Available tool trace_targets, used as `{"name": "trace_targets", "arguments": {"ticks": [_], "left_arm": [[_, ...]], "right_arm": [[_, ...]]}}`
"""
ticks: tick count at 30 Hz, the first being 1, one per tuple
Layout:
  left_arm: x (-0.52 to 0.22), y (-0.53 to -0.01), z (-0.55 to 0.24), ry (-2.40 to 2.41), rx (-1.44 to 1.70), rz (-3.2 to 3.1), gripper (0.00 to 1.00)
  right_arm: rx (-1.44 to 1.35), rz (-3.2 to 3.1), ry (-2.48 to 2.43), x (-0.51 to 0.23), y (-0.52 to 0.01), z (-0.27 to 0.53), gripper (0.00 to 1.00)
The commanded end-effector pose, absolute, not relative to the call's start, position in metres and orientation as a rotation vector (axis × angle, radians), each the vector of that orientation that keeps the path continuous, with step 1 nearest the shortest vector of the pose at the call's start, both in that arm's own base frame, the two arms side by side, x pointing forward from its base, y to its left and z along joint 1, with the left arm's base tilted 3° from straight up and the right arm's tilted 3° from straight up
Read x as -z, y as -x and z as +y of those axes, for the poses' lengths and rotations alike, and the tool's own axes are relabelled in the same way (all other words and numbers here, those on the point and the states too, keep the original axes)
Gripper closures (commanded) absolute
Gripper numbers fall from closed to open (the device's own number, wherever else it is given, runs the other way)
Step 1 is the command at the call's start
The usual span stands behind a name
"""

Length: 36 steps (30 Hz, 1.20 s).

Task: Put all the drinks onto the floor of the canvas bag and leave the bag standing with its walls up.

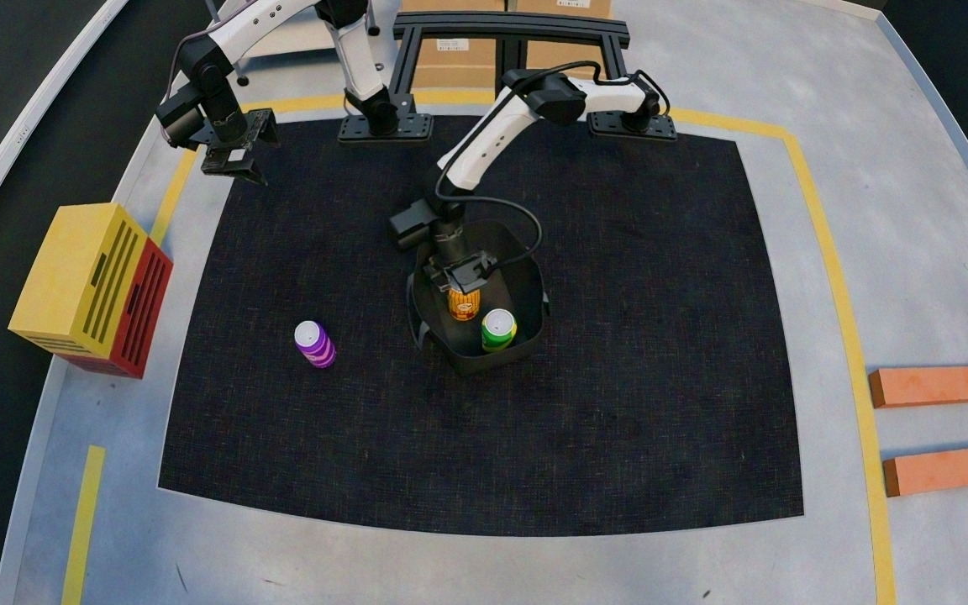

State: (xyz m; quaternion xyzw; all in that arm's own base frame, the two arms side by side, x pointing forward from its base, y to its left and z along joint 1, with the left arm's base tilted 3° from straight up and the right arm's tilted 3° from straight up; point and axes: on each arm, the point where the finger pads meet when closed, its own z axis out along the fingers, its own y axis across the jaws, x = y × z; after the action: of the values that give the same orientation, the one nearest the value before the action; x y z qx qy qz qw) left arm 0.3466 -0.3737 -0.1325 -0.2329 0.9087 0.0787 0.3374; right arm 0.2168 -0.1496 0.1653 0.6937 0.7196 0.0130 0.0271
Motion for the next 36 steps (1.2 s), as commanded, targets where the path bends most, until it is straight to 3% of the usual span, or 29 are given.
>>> {"name": "trace_targets", "arguments": {"ticks": [1, 32, 36], "left_arm": [[0.104, -0.365, -0.389, 0.634, -0.114, 2.31, 0.26], [0.149, -0.359, -0.38, 0.608, -0.177, 2.33, 0.26], [0.118, -0.369, -0.392, 0.642, -0.103, 2.304, 0.26]], "right_arm": [[-0.029, 2.162, -2.101, -0.178, -0.223, -0.156, 0.0], [-0.029, 2.162, -2.1, -0.178, -0.223, -0.156, 0.0], [-0.029, 2.162, -2.101, -0.178, -0.223, -0.156, 0.0]]}}
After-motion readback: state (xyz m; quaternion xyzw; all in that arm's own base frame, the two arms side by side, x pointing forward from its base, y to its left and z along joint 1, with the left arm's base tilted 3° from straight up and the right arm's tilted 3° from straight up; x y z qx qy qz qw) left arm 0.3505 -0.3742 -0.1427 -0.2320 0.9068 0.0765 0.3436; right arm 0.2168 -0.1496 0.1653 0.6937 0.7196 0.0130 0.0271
